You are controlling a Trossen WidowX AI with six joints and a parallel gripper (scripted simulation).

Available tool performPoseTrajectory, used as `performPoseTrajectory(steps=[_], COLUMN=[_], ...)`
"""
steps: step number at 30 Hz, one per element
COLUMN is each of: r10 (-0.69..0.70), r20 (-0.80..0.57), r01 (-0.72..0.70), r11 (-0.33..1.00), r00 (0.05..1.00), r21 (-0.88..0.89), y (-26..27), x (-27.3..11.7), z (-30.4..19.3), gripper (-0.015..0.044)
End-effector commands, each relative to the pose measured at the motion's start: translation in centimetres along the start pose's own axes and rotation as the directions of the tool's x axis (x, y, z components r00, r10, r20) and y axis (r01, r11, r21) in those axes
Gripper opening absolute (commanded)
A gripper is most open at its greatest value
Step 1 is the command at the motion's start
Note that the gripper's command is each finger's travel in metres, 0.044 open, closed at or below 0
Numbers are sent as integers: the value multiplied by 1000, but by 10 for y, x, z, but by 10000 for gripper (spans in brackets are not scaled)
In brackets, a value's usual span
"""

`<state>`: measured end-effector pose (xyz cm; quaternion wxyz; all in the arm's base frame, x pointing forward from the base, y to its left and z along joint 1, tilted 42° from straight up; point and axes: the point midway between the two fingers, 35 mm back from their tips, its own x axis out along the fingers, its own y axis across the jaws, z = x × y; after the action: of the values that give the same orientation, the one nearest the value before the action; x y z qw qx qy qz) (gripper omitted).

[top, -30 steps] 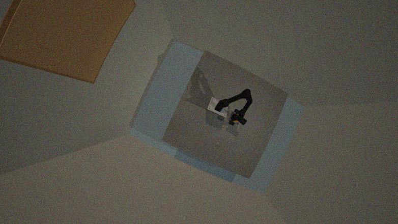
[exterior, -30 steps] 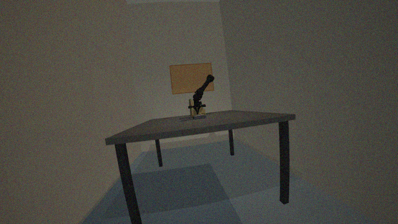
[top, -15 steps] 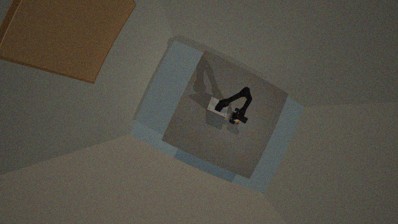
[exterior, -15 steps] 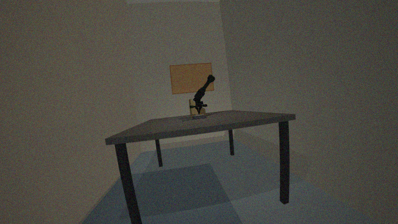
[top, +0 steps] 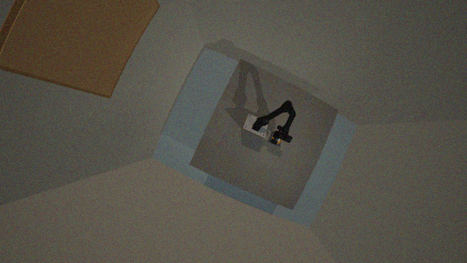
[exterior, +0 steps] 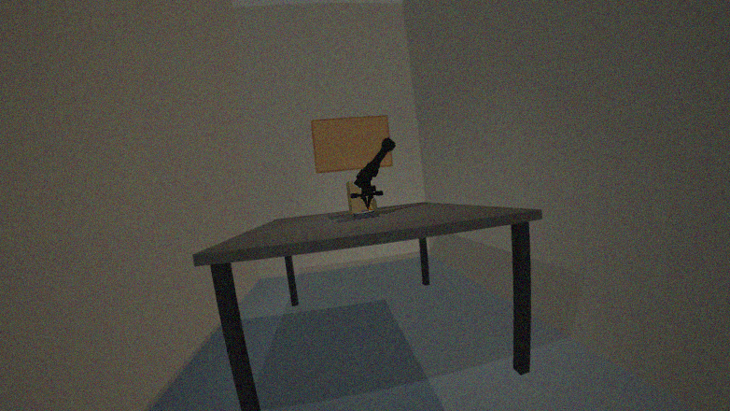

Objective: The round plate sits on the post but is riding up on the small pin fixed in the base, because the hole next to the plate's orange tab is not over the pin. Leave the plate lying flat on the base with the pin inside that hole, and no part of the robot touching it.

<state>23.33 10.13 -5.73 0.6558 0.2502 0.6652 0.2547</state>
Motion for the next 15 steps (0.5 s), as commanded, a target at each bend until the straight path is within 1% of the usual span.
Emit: performPoseTrajectory(steps=[1,15], r10=[7,8], r20=[6,7], r01=[-7,-8], r11=[1000,1000], r00=[1000,1000], r21=[-6,-6], y=[7,18], x=[-2,-4], z=[5,17], gripper=[0,0])
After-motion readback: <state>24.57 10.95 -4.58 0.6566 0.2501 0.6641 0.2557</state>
